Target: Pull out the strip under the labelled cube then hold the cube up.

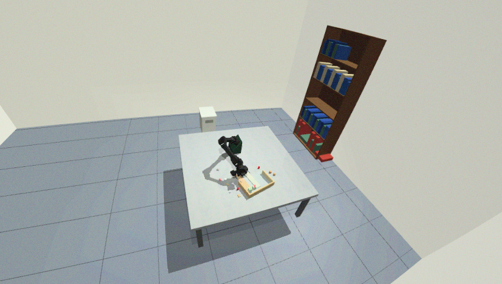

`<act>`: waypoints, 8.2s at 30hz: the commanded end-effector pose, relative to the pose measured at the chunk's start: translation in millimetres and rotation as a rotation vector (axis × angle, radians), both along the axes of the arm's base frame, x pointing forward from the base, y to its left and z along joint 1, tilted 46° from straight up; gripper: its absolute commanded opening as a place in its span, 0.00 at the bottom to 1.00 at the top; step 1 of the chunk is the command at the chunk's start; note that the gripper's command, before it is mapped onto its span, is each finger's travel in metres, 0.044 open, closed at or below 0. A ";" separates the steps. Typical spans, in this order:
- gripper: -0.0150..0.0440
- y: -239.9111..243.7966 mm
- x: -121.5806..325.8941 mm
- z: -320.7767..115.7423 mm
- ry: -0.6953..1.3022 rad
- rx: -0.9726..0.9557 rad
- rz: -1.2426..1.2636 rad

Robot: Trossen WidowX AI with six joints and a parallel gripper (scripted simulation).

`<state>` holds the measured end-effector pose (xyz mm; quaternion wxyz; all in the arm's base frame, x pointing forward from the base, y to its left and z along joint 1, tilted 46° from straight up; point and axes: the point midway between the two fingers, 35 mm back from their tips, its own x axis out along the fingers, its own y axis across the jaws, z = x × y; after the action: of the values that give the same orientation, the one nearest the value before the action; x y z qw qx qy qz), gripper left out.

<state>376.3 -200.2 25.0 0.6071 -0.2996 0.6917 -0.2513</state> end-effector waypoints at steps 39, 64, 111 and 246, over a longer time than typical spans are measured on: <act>0.25 -5.2 -68.4 6.0 0.019 0.004 -0.008; 0.25 -5.7 -105.8 11.6 0.021 0.004 -0.008; 0.25 -6.4 -173.1 22.0 0.024 0.004 -0.008; 0.68 23.4 46.3 21.4 -0.094 -0.007 -0.111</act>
<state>424.5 -173.1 52.9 0.6276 -0.2472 0.6734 -0.3027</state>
